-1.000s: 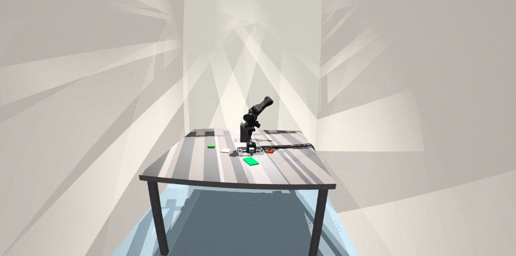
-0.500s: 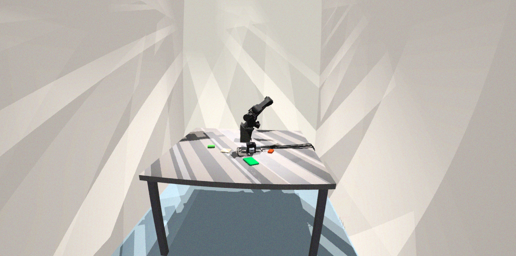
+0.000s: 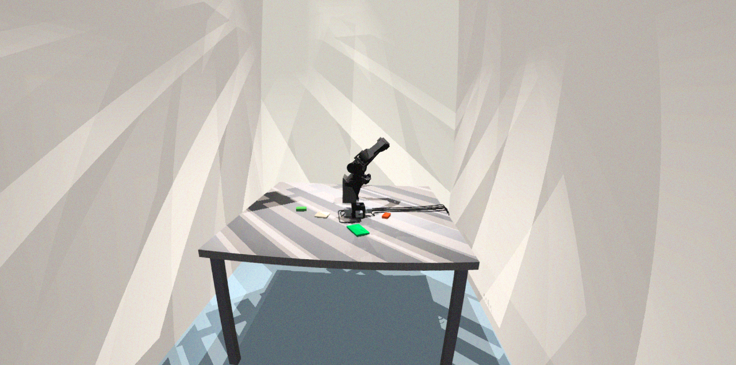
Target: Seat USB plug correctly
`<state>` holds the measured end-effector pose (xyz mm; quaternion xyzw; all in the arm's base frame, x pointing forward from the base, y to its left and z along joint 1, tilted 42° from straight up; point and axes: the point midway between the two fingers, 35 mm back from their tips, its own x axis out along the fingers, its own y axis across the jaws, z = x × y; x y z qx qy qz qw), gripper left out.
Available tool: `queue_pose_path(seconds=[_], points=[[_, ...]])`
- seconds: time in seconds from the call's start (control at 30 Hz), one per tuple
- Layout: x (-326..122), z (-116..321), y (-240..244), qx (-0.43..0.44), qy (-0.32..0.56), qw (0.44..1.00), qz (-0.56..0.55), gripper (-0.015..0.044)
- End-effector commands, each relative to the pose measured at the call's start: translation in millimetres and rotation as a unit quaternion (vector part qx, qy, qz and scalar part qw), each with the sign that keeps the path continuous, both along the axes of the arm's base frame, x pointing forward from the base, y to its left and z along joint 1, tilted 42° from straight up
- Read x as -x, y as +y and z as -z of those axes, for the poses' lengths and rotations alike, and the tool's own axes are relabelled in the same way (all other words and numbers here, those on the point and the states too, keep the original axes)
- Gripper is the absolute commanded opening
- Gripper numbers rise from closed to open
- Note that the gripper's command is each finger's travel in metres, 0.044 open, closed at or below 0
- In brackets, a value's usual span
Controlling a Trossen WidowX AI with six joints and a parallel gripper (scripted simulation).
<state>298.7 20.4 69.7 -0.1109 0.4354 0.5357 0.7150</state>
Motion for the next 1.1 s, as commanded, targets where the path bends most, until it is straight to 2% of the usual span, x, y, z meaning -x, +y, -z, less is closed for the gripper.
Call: queue_pose_path(seconds=[0.0,0.53,1.07], points=[[0.0,0.3,0.1,-0.002,0.033,0.999,0.037,0.0000],[0.0,0.3,0.1,-0.012,0.172,0.967,0.190,0.0000],[0.0,0.3,0.1,-0.021,0.302,0.892,0.335,0.0000]])
